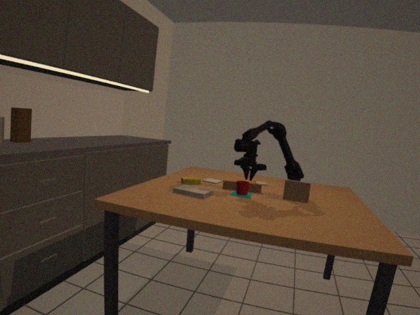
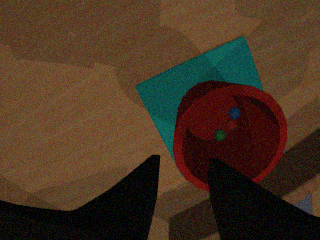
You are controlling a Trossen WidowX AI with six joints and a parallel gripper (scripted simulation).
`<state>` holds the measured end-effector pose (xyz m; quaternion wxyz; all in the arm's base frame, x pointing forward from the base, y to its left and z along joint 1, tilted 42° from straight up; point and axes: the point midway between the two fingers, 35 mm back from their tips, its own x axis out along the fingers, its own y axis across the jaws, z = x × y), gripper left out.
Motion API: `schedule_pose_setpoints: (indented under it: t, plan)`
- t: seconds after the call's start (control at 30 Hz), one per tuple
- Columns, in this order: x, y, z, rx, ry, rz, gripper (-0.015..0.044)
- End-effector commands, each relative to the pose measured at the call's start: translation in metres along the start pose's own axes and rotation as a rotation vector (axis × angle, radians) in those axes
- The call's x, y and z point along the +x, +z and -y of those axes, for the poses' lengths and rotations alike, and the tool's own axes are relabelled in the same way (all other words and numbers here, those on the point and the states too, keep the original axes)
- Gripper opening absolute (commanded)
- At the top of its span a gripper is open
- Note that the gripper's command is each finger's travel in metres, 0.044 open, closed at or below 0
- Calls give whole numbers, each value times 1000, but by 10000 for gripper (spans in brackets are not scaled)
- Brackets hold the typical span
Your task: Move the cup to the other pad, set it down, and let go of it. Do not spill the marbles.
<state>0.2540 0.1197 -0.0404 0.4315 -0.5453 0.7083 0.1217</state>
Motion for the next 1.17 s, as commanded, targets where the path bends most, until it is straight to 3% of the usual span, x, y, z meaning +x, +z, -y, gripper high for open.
schedule_pose_setpoints:
  t: [0.0, 0.37, 0.9, 1.13]
  plan:
    - [0, 0, 0, 0, 0, 0, 154]
    - [-6, 1, 0, 1, 0, 1, 440]
    - [-62, -1, 0, 7, 4, 8, 440]
    - [-60, -2, -1, -1, 0, 4, 440]
